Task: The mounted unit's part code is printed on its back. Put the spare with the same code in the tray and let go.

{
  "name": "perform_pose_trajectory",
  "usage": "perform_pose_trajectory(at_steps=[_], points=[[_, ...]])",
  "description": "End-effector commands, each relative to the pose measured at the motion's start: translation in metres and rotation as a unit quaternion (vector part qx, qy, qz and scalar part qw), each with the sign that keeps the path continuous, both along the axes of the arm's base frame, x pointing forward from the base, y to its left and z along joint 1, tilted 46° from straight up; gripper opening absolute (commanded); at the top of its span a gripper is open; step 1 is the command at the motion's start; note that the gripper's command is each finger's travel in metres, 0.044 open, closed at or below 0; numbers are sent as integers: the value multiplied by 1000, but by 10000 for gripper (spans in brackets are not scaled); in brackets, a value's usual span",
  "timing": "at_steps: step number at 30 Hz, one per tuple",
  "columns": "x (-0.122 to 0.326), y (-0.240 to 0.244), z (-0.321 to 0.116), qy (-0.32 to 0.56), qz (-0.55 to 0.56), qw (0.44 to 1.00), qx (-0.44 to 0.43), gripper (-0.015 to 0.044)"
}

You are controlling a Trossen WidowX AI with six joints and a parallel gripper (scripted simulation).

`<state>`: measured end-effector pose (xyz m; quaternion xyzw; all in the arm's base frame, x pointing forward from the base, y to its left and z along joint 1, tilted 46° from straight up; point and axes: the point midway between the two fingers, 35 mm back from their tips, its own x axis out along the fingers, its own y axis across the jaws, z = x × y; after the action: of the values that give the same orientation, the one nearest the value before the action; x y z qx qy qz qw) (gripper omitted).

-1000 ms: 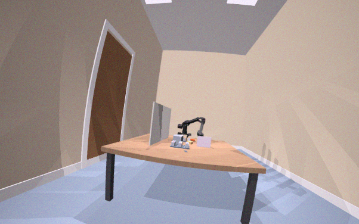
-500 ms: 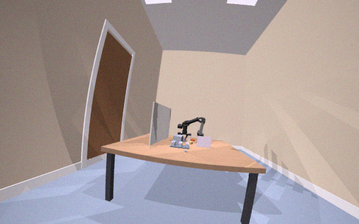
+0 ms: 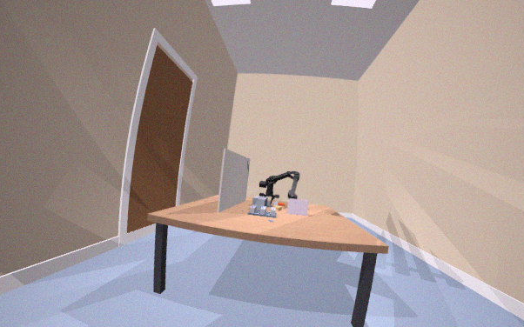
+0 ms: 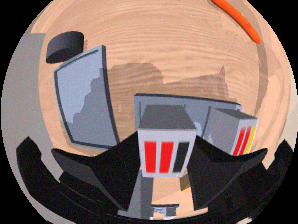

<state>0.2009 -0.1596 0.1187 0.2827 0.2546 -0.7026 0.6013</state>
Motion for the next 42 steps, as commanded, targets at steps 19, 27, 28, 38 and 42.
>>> perform_pose_trajectory(at_steps=[19, 27, 28, 38, 42], points=[[10, 53, 55, -5, 4, 1000, -2, 0], [14, 74, 80, -12, 3, 1000, 0, 0], [14, 74, 80, -12, 3, 1000, 0, 0], [47, 68, 88, -9, 3, 1000, 0, 0], [63, 64, 90, -8, 2, 1000, 0, 0]])
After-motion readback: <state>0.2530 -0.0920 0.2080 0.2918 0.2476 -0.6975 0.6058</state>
